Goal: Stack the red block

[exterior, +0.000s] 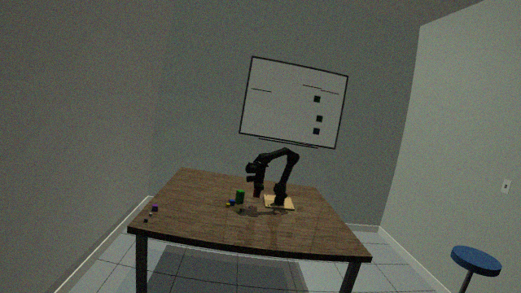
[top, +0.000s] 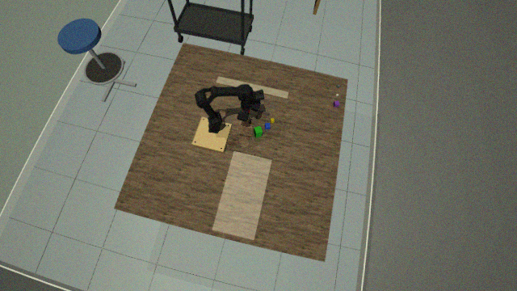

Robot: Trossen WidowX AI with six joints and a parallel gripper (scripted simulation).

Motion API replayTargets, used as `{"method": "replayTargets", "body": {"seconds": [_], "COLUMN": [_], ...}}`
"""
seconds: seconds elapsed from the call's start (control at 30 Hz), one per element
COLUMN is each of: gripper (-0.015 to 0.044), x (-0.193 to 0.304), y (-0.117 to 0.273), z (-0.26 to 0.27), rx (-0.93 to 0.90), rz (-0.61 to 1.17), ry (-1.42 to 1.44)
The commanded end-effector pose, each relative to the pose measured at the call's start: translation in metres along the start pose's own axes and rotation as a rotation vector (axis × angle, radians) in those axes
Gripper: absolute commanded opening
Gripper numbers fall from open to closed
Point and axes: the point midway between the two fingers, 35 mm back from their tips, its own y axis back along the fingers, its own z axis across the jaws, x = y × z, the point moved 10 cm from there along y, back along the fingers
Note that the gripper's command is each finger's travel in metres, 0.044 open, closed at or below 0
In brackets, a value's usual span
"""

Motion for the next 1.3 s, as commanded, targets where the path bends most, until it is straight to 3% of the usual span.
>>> {"method": "replayTargets", "body": {"seconds": [0.0, 0.4, 1.27], "gripper": [0.0, 0.0, 0.0], "x": [0.001, -0.002, -0.101], "y": [0.016, 0.029, 0.031], "z": [0.0, -0.001, -0.079], "rx": [0.0, 0.0, 0.009], "rz": [-0.003, -0.003, -0.011], "ry": [0.005, 0.005, 0.006]}}
